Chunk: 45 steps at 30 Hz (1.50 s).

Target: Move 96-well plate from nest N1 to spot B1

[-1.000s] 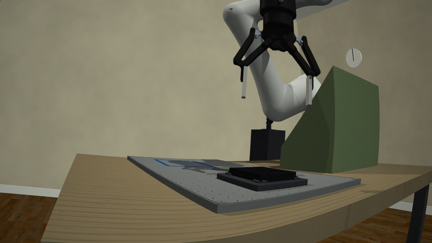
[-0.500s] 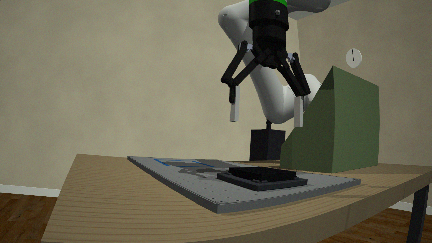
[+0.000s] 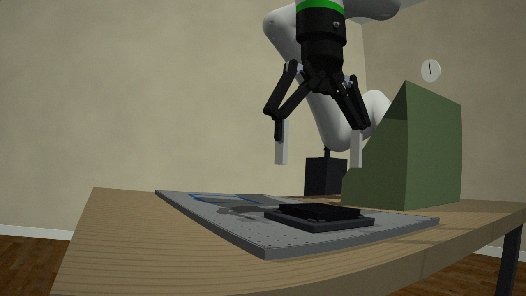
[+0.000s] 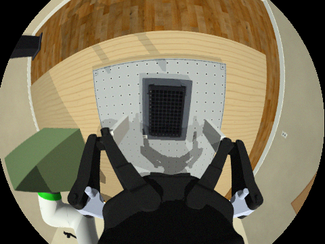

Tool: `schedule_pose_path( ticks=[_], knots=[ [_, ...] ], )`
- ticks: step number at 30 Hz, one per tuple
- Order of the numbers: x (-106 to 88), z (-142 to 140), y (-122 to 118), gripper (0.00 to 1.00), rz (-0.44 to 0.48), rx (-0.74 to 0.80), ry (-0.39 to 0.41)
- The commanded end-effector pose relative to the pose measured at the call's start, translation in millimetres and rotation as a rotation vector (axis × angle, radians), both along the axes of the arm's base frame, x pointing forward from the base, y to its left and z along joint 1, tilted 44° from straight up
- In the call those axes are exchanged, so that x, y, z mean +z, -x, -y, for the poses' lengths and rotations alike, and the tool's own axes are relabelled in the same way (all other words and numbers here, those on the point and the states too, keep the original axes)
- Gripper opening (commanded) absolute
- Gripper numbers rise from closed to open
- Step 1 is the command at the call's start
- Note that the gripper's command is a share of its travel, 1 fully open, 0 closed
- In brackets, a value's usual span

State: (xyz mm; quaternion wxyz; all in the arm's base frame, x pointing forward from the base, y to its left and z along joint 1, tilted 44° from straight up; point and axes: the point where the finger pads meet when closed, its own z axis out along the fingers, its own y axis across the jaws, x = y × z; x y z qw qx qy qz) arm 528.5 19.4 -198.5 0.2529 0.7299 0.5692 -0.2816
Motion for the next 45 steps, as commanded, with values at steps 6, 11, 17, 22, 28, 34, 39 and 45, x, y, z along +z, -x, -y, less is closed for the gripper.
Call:
schedule_pose_path(
  ticks=[6, 11, 17, 22, 28, 34, 39, 45],
  knots=[
    [-5.9, 5.5, 0.9, 1.00, 0.000, 0.000, 0.000],
    [-9.5, 8.9, 1.5, 1.00, 0.000, 0.000, 0.000],
    [-16.6, 15.8, 2.7, 1.00, 0.000, 0.000, 0.000],
    [-22.5, 21.6, 3.7, 1.00, 0.000, 0.000, 0.000],
    [-27.3, 26.2, 4.5, 1.00, 0.000, 0.000, 0.000],
    [-34.4, 33.1, 5.8, 1.00, 0.000, 0.000, 0.000],
    [-40.4, 38.8, 6.8, 1.00, 0.000, 0.000, 0.000],
    [-44.9, 43.2, 7.6, 1.00, 0.000, 0.000, 0.000]
  ],
)
